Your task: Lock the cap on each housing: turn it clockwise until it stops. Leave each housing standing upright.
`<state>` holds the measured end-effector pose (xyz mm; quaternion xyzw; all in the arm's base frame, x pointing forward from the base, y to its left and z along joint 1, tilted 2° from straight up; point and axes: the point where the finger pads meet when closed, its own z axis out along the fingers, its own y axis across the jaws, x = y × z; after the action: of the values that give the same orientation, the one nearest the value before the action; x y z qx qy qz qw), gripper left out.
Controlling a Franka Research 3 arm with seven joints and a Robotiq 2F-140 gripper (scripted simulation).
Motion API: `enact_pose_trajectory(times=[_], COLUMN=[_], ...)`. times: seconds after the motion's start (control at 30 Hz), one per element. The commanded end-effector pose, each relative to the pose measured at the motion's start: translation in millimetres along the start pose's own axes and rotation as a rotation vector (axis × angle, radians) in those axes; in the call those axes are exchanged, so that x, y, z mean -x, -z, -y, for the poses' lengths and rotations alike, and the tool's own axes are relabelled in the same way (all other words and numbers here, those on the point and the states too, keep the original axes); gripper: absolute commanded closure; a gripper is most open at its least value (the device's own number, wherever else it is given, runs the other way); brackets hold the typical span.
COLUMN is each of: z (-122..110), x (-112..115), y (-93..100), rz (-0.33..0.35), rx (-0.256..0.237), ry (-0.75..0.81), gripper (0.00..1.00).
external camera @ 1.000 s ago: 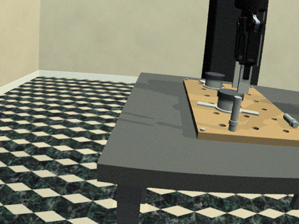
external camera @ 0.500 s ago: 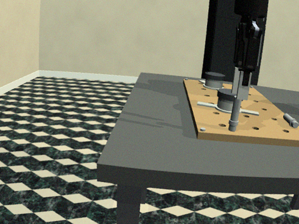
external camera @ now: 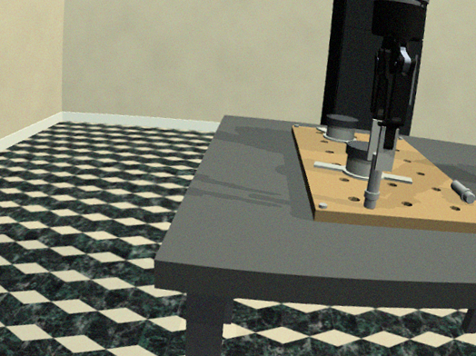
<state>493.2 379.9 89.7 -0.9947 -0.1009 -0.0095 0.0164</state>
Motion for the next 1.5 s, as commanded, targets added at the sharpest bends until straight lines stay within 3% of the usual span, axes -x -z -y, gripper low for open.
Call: enact_pose_trajectory(times=[0.0,0.63,1.47], z=[0.1,0.1,0.1], x=[-1.9,-2.0,-2.1], y=[-5.8,-26.3,-34.4], rz=[-0.008,-0.008,-0.008], rx=[0.000,0.000,0.000], ry=[-0.003,-0.003,-0.003], gripper=[0.64,0.64,0.64])
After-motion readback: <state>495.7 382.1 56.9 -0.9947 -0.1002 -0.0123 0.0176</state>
